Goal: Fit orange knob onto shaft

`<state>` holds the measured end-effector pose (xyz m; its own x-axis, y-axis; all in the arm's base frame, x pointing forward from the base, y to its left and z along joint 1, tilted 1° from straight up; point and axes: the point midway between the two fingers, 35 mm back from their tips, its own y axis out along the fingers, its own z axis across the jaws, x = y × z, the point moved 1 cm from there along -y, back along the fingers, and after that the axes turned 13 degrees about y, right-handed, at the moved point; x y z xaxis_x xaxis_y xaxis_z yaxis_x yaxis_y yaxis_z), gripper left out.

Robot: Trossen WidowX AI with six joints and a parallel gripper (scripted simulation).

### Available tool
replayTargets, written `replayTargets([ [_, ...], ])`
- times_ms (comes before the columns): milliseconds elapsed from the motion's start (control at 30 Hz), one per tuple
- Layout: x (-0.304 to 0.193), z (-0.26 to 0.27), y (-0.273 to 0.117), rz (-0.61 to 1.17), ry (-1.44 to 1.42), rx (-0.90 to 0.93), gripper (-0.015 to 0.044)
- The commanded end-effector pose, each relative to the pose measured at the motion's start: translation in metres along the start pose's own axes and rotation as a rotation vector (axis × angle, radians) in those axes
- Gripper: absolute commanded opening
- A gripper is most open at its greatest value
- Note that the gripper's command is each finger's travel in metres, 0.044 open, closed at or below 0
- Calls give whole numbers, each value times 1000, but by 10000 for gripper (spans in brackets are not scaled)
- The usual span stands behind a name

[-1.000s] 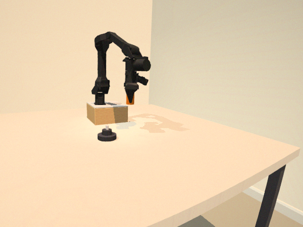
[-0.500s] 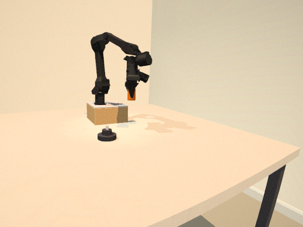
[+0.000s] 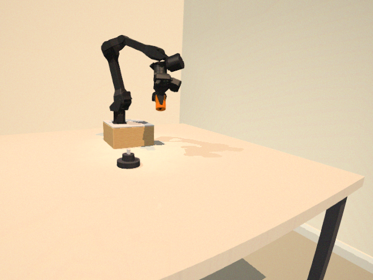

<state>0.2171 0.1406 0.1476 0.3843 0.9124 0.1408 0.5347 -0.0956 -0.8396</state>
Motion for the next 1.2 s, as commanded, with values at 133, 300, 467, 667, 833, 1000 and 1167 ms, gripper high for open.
replayTargets([
  [133, 4, -6, -15, -43, 11, -164, 0],
  [300, 7, -9, -24, -67, 11, -266, 0],
  [467, 11, -13, -32, -91, 12, -369, 0],
  [667, 11, -13, -34, -96, 13, -389, 0],
  [833, 11, -11, -33, -107, 13, -440, 0],
  [1000, 10, -9, -32, -116, 13, -482, 0],
  [1167, 11, -8, -30, -114, 3, -477, 0],
])
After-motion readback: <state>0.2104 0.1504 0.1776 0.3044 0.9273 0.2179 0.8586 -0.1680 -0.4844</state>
